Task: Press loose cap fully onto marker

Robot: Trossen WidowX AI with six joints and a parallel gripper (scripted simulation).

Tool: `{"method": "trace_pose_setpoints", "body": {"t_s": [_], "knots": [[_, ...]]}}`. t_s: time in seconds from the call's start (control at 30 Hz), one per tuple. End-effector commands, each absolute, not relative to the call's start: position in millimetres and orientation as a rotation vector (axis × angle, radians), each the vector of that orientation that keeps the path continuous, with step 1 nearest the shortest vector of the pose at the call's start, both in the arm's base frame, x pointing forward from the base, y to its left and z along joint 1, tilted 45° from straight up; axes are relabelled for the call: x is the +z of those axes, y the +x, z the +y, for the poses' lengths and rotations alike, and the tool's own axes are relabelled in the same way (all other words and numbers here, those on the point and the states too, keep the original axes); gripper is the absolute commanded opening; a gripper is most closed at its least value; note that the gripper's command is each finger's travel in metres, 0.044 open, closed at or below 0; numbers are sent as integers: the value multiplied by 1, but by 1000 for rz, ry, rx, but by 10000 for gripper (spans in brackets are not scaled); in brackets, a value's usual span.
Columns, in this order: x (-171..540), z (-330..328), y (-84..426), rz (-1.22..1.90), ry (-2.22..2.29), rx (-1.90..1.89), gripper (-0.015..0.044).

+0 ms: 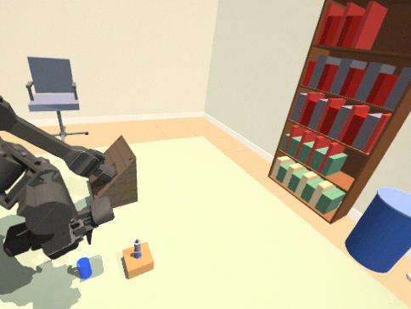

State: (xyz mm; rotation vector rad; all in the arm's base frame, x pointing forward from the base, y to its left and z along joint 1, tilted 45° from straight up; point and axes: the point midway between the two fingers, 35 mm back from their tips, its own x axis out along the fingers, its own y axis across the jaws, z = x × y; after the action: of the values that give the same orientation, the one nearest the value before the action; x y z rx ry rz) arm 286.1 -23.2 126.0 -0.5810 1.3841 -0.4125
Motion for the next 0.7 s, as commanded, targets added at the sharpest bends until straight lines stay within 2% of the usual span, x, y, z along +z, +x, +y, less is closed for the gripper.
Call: {"method": "trace_pose_setpoints", "body": {"t_s": [0.0,0.67], "knots": [[117,-27,275,1445,-792,-417,242],[91,-52,278,1444,-793,-418,242]]}}
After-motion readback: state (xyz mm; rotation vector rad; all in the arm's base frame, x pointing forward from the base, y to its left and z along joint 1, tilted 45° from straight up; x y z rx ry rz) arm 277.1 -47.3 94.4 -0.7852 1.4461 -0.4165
